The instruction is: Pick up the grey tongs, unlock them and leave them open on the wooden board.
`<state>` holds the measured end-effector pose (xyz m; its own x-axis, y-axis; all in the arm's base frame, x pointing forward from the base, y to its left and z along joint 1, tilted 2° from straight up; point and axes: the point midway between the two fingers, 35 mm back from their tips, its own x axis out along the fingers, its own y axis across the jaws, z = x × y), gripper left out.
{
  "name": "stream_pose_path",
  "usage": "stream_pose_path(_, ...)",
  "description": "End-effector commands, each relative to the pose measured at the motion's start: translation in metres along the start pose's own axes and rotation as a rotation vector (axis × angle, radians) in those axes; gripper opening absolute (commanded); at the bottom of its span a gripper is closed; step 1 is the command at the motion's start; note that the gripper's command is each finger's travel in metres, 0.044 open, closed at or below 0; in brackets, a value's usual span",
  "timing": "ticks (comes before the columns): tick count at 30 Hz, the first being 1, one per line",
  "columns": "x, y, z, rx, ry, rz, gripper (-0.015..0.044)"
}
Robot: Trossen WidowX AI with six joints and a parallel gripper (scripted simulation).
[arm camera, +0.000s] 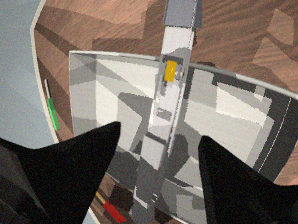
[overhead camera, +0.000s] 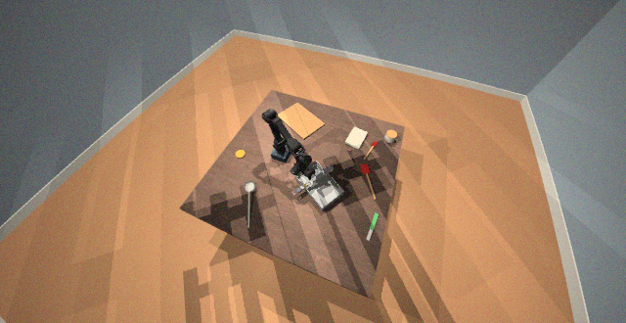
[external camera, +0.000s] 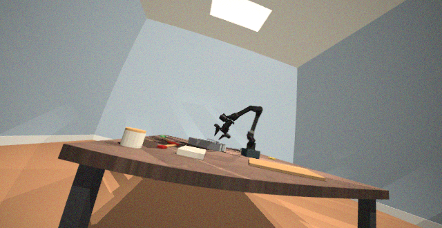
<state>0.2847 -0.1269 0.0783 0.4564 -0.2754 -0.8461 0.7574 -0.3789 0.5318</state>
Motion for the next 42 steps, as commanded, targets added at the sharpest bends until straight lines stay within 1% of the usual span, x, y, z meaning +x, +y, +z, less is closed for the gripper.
stream_pose_path(1,0.003,0.0,0.0,0.003,-0.003,-0.002,0.026)
stream_pose_path(42,0.071,0.0,0.0,0.003,-0.003,0.001,0.026)
